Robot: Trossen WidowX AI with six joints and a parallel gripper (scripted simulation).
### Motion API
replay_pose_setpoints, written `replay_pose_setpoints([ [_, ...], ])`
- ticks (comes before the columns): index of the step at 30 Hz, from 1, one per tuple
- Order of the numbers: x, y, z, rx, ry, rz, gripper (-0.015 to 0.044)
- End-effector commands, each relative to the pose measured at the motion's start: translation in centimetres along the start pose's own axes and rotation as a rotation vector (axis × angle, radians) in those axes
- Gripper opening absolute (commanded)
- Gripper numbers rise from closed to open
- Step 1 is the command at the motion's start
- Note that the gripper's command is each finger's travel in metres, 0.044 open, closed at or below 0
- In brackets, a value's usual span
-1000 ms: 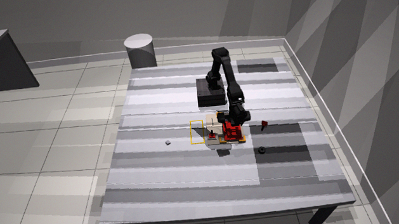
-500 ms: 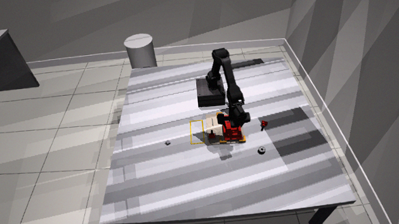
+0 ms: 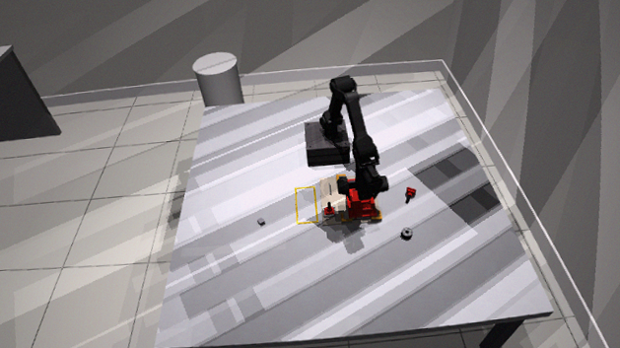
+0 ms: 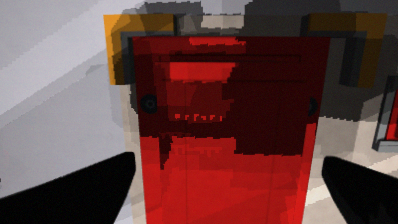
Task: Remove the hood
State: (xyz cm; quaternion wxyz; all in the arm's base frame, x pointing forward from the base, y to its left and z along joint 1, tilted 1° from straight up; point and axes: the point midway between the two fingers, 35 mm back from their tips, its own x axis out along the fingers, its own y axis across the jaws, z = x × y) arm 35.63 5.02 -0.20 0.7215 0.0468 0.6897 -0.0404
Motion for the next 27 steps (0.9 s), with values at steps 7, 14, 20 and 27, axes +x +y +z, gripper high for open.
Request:
replay_pose_setpoints([
  [7,0.5,-0.1,-0.2,0.004,0.007,-0.006,0.044],
  [14,0.8,-0.1,-0.2,0.004,0.007,-0.006,0.044],
  [20,1.1,-0.1,-0.2,0.004,0.007,-0.006,0.044],
  [27,1.5,-0.1,-0.2,0.004,0.007,-0.006,0.044],
])
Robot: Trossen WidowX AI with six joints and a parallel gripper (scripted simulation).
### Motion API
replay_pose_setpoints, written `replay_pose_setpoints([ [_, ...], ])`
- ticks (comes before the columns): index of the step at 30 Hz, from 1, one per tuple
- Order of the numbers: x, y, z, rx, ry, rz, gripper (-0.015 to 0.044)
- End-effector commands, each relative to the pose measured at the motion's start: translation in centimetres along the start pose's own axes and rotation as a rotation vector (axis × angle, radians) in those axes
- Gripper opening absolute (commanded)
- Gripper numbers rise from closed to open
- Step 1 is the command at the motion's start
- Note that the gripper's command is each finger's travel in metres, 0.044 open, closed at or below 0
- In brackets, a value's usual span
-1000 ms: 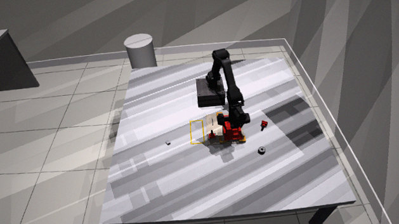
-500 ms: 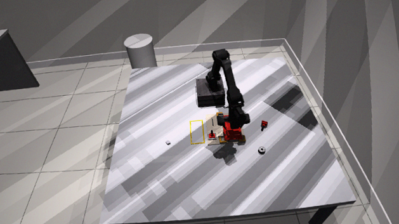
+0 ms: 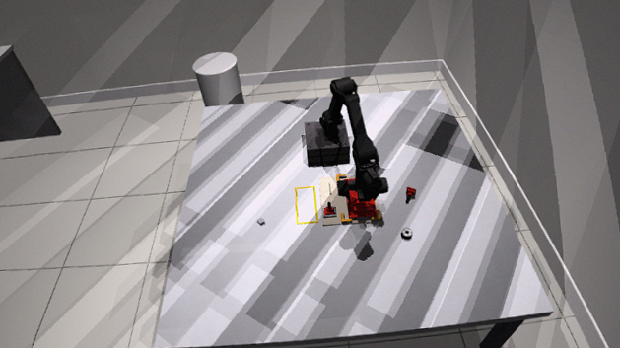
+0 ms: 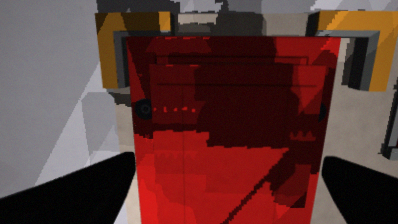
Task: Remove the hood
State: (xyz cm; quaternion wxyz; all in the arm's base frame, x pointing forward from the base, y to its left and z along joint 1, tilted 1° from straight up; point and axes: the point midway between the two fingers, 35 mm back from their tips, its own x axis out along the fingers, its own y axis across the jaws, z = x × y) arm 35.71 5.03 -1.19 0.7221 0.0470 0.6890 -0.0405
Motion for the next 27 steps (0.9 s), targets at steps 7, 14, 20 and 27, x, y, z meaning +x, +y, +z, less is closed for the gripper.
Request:
replay_pose_setpoints([
  [7,0.84,-0.14,-0.19,0.003,0.009,-0.007,0.044],
  [14,1.18,-0.14,-0.21,0.003,0.009,-0.007,0.044],
  [20,1.35,-0.15,-0.21,0.003,0.009,-0.007,0.044],
  [27,1.02,-0.03,-0.07,0.0,0.003,-0.001,0.0348],
])
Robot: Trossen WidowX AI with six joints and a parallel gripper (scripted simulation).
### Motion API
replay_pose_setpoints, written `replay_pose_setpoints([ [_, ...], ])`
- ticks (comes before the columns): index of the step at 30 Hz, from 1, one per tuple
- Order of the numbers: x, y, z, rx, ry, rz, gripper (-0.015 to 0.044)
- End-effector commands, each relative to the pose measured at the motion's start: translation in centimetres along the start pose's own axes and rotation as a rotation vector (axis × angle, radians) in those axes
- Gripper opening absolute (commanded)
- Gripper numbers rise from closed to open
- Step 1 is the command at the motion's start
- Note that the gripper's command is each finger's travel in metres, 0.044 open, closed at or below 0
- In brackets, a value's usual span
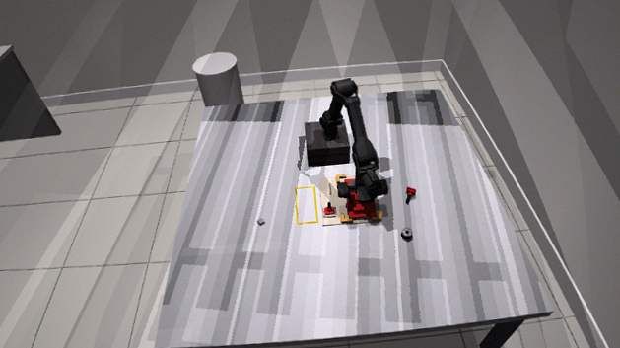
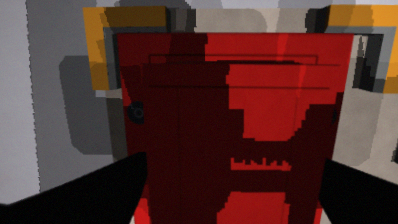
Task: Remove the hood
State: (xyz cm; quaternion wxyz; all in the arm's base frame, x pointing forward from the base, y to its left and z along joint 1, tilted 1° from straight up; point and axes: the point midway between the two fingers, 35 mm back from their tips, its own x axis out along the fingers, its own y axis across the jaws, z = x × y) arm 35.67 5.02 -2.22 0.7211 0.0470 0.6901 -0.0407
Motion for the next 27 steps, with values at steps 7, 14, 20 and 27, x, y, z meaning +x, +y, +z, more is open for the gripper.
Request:
replay_pose_setpoints([
  [7,0.0,0.0,0.0,0.0,0.0,0.0,0.0301],
  [14,-0.2,0.0,0.0,0.0,0.0,0.0,0.0137],
  [20,-0.6,0.0,0.0,0.0,0.0,0.0,0.0],
  [27,-1.1,0.0,0.0,0.0,0.0,0.0,0.0],
])
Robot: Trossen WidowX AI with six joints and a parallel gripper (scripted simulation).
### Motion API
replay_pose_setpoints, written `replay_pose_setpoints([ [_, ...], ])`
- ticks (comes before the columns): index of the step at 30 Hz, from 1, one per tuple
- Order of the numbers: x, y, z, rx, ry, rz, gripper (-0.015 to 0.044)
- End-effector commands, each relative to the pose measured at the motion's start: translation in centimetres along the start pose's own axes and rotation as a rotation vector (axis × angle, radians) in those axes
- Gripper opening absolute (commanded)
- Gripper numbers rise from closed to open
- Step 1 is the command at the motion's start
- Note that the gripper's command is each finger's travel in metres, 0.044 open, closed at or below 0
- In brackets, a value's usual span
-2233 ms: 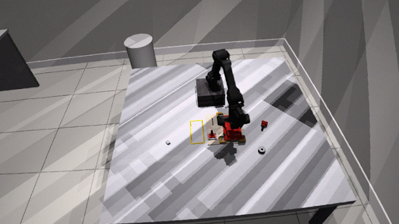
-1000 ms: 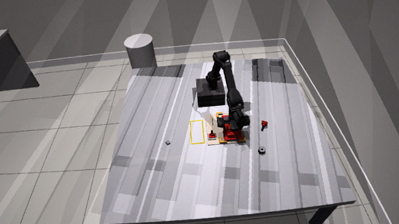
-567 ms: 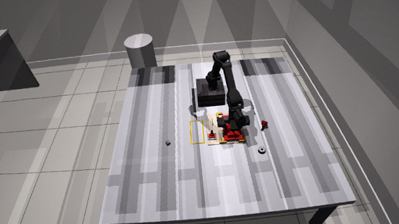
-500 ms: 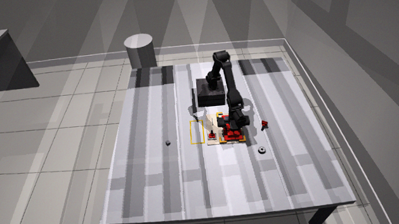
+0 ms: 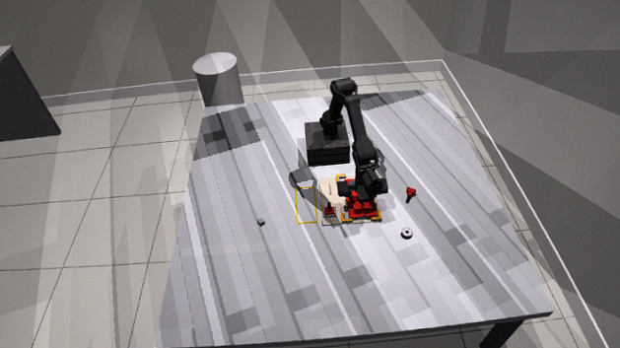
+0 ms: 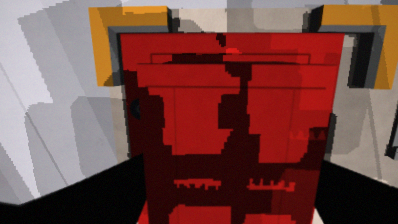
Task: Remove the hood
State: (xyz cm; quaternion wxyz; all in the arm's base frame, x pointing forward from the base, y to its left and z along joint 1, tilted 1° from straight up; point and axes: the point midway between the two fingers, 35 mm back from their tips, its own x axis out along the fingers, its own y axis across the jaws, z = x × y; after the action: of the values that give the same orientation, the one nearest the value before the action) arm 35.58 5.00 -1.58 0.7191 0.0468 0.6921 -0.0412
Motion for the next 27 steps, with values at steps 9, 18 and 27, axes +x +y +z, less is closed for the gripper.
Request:
replay_pose_setpoints([
  [9,-1.1,0.0,0.1,0.0,-0.006,0.001,0.0],
  [18,-1.6,0.0,0.1,0.0,-0.006,0.001,0.0],
  [27,-2.2,0.0,0.1,0.0,-0.005,0.001,0.0],
])
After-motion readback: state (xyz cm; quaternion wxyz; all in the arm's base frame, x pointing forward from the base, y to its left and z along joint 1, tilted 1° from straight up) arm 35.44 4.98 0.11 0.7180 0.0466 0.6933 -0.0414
